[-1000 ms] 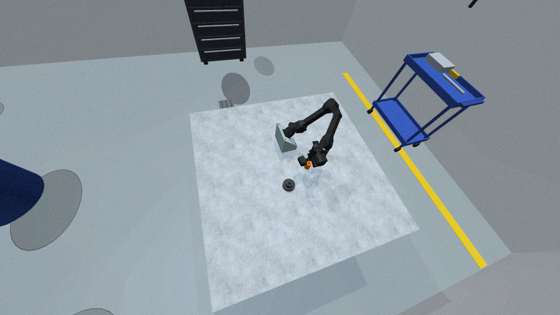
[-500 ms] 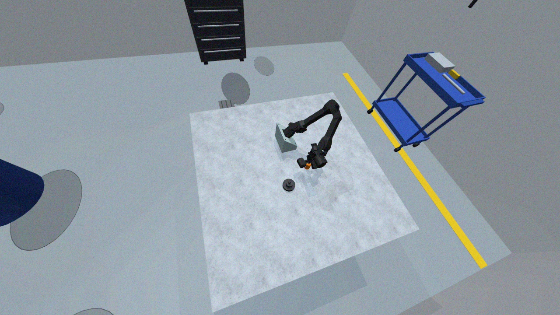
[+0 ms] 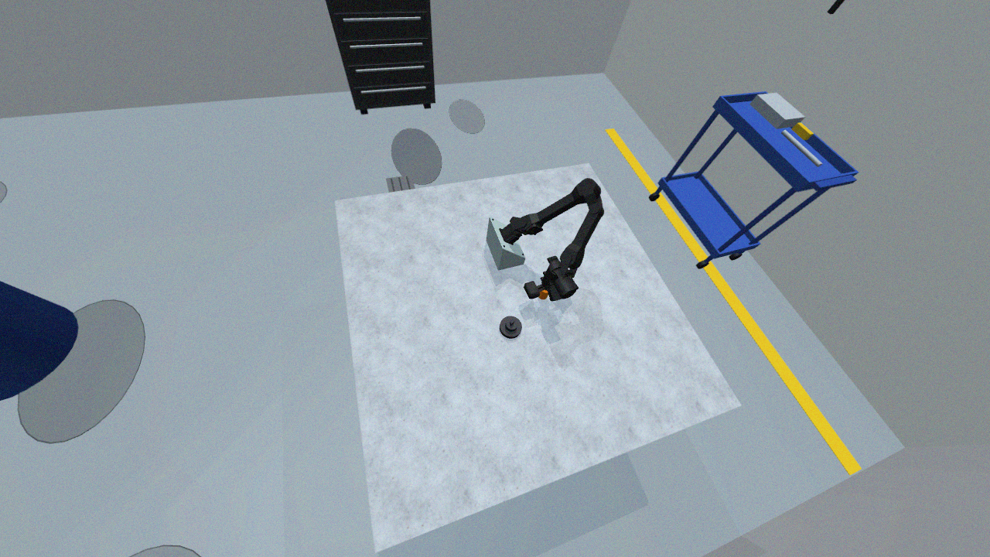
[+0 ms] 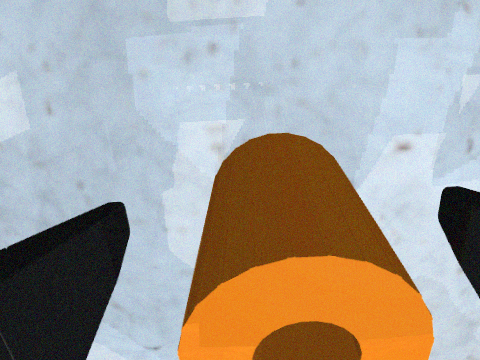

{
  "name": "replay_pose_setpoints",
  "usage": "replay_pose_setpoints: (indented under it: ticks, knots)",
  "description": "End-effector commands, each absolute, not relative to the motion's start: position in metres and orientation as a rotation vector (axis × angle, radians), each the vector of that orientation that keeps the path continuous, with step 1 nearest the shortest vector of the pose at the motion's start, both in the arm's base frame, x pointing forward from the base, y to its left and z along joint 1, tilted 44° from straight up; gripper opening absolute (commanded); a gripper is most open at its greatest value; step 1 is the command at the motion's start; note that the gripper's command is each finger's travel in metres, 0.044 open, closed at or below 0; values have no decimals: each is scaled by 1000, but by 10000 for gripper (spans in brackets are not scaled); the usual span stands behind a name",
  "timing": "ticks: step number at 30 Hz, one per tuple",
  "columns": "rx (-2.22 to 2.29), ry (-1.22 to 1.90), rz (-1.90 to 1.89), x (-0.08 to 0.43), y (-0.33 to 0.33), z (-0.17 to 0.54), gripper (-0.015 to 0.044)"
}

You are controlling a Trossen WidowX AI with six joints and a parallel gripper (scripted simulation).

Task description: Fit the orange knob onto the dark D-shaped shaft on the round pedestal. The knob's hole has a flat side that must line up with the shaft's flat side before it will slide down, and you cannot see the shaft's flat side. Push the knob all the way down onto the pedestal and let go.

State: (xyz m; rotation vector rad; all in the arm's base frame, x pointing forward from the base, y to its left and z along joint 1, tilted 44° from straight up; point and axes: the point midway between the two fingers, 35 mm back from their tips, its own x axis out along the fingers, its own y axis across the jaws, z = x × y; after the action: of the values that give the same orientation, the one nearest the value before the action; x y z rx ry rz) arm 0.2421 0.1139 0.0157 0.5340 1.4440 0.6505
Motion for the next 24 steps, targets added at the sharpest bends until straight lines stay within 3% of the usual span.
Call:
replay_pose_setpoints:
  ticks: [1,9,15,20,24]
  knots:
    - [543,1447,651,241,116,14,387]
    - [543,1447,651,241,116,14,177]
    - [543,1447,651,241,116,14,137]
    - [538,1447,645,245,106,22,6]
    - [532,1448,637,249,88,36,0]
